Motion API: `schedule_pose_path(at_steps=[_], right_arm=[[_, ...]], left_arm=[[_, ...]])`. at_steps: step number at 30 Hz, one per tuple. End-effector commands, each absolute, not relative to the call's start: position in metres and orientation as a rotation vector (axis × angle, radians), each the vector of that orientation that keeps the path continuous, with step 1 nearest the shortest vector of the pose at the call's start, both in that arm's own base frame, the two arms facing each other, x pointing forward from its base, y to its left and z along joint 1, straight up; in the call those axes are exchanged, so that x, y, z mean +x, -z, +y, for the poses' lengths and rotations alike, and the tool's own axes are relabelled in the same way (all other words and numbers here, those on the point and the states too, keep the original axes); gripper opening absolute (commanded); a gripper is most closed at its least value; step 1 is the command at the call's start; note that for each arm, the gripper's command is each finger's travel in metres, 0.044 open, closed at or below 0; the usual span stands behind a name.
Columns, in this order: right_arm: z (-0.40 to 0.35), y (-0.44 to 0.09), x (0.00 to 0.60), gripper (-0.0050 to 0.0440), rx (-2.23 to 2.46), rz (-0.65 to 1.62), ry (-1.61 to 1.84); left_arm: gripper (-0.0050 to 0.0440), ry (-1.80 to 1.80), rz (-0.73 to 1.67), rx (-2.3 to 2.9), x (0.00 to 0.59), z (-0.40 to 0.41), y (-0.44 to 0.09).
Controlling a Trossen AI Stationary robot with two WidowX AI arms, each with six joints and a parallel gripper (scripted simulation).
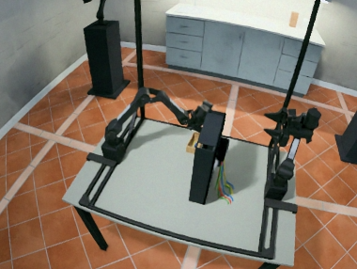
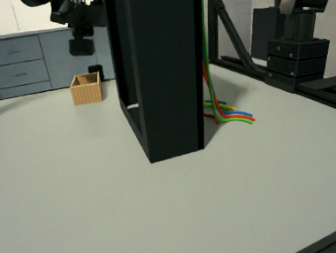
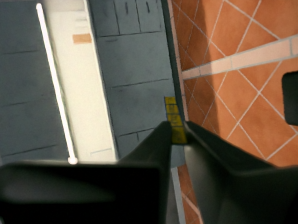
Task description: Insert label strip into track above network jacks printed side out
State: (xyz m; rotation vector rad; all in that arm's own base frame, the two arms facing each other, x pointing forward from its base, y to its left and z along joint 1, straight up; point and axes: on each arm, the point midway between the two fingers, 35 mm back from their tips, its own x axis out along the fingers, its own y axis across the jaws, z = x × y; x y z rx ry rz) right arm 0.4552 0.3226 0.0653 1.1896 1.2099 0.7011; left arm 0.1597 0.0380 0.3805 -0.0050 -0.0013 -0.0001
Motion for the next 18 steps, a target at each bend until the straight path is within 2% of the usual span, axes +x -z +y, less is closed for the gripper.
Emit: schedule_pose_path(at_steps=[1, 18], right_arm=[[0.3205, -0.0878, 0.4555, -0.005, 1.198, 1.173, -0.751], [0.3157, -0.0941, 0.4498, -0.005, 1.222, 1.169, -0.826]], left_arm=[[0.044, 0.0, -0.002, 0.004, 0.1593, 0.0371, -0.3821], [0.044, 0.0, -0.002, 0.004, 0.1593, 0.0371, -0.3821]])
